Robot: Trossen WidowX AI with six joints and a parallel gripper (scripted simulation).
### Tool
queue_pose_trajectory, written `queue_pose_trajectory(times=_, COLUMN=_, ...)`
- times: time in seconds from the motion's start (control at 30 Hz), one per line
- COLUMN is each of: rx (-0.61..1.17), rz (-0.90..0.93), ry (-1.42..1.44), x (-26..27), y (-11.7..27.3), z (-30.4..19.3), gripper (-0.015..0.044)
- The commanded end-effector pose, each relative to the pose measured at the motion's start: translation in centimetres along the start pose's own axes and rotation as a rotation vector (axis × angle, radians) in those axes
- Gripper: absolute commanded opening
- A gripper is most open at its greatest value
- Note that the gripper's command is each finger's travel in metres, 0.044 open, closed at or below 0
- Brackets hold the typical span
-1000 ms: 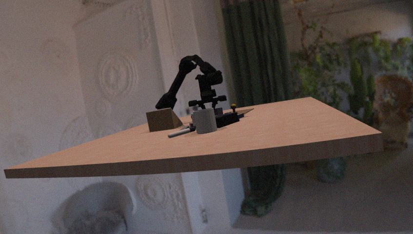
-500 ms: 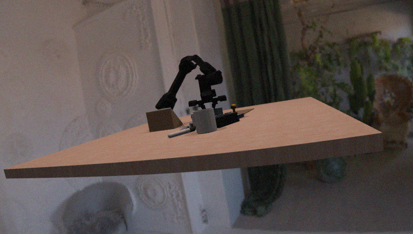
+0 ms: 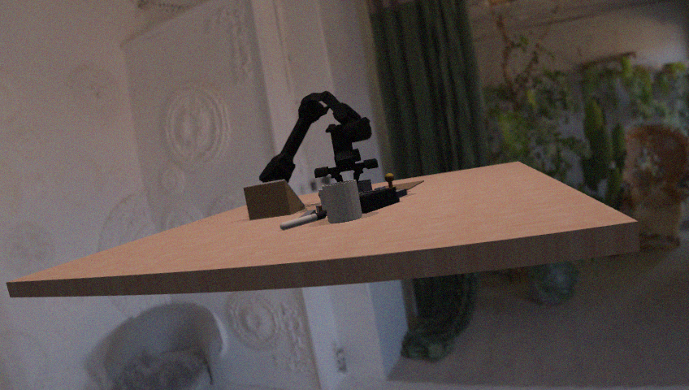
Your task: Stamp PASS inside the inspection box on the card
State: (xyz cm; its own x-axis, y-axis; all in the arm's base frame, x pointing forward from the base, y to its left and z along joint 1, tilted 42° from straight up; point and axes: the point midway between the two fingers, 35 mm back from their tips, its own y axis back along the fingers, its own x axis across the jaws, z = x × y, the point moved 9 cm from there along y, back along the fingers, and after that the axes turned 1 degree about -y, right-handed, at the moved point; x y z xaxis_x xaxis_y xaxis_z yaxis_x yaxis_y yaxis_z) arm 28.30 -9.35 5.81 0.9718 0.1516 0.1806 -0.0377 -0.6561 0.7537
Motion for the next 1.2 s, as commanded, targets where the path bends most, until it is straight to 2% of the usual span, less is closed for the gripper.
queue_pose_trajectory(times=0.0, rx=0.003, rz=-0.002, ry=0.005, x=0.1, y=0.0, z=-0.1, gripper=0.0000)
queue_pose_trajectory(times=0.6, rx=0.002, rz=-0.003, ry=0.005, x=0.1, y=0.9, z=0.0, gripper=0.0000)
queue_pose_trajectory(times=1.17, rx=0.000, rz=-0.003, ry=0.004, x=0.2, y=3.5, z=0.1, gripper=0.0000)
